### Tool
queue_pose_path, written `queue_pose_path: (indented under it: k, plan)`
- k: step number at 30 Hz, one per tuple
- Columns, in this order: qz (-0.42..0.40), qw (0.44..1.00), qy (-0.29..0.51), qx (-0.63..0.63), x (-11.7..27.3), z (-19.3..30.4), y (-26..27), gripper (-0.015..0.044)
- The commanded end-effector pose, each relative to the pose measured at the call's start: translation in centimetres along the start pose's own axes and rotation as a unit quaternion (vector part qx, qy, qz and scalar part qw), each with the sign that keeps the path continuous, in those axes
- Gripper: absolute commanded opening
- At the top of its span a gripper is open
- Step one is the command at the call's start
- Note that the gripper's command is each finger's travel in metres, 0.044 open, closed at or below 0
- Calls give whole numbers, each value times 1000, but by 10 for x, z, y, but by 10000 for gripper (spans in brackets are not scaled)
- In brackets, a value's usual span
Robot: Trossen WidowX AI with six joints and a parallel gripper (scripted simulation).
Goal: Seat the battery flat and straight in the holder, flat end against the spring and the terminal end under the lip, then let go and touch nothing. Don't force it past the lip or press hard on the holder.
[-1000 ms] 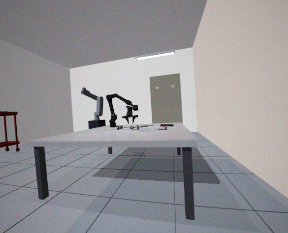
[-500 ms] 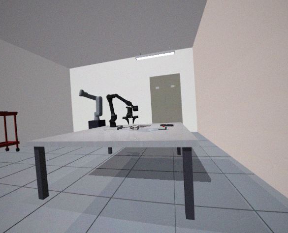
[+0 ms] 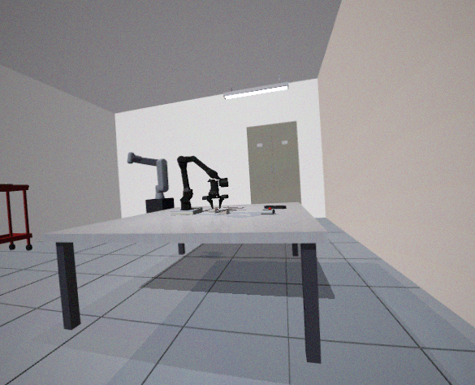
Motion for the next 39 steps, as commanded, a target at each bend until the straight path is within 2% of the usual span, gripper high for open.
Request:
queue_pose_path:
  k: [1,10,14,22,28,34,39]
  plan:
    - [6,1000,0,1,-10,0,-4,248]
    - [6,1000,0,0,-21,0,-5,248]
    - [6,1000,0,0,-21,0,-5,143]
    - [6,1000,0,0,-21,0,-5,90]
    - [6,1000,0,0,-20,0,-5,86]
    - [6,1000,0,0,23,0,-4,86]
    - [6,1000,0,0,29,0,-4,86]
Point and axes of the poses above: the point midway between the two fingers, 35 mm back from their tips, its own x axis back along the fingers, its own y axis across the jaws, z = x × y, the point moved 3 cm from there along x, back along the fingers, and after that the axes turned 2 degrees about x, right-handed, at the moved point
